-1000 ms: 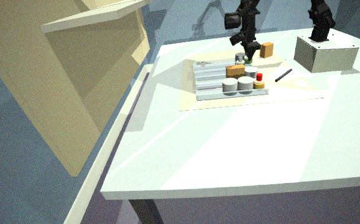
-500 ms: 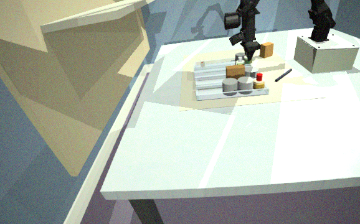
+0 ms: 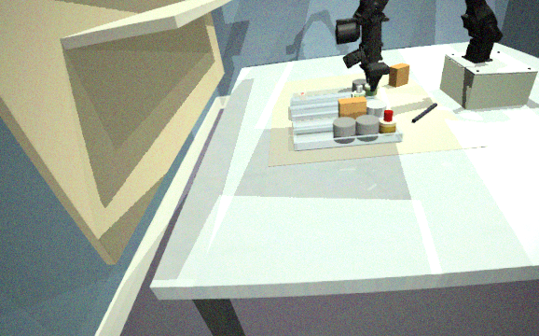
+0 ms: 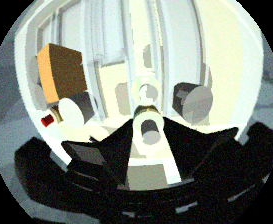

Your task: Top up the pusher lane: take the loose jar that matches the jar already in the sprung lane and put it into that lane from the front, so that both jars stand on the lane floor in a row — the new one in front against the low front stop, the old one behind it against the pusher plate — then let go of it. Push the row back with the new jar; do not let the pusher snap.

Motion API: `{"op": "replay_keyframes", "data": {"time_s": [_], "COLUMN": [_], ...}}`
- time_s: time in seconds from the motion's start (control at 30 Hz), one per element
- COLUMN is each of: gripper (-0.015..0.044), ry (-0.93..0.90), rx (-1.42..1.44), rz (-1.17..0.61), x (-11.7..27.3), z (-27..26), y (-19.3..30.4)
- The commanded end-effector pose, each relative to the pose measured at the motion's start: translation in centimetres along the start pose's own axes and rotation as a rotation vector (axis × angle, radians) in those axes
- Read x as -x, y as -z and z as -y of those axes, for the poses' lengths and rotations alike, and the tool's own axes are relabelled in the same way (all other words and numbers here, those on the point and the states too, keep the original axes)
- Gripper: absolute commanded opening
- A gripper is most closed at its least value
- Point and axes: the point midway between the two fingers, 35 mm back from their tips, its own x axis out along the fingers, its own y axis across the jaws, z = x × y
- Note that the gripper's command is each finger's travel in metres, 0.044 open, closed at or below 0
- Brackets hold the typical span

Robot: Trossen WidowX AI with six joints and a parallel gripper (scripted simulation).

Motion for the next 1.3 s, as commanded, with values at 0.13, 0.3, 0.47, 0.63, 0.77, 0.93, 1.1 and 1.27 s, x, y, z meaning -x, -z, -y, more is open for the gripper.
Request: {"op": "replay_keyframes", "data": {"time_s": [0.13,0.3,0.47,0.63,0.77,0.93,1.1,1.27], "gripper": [0.0,0.0,0.0,0.0,0.0,0.0,0.0,0.0], "ry": [0.003,0.003,0.003,0.003,0.003,0.003,0.003,0.003], "rx": [0.004,0.004,0.004,0.004,0.004,0.004,0.004,0.004], "rz": [0.034,0.034,0.034,0.034,0.034,0.034,0.034,0.034], "x": [0.31,0.32,0.32,0.32,0.33,0.33,0.33,0.34], "z": [0.02,0.02,0.02,0.02,0.02,0.02,0.02,0.02], "y": [-1.06,-1.13,-1.2,-1.27,-1.32,-1.39,-1.46,-1.52]}}
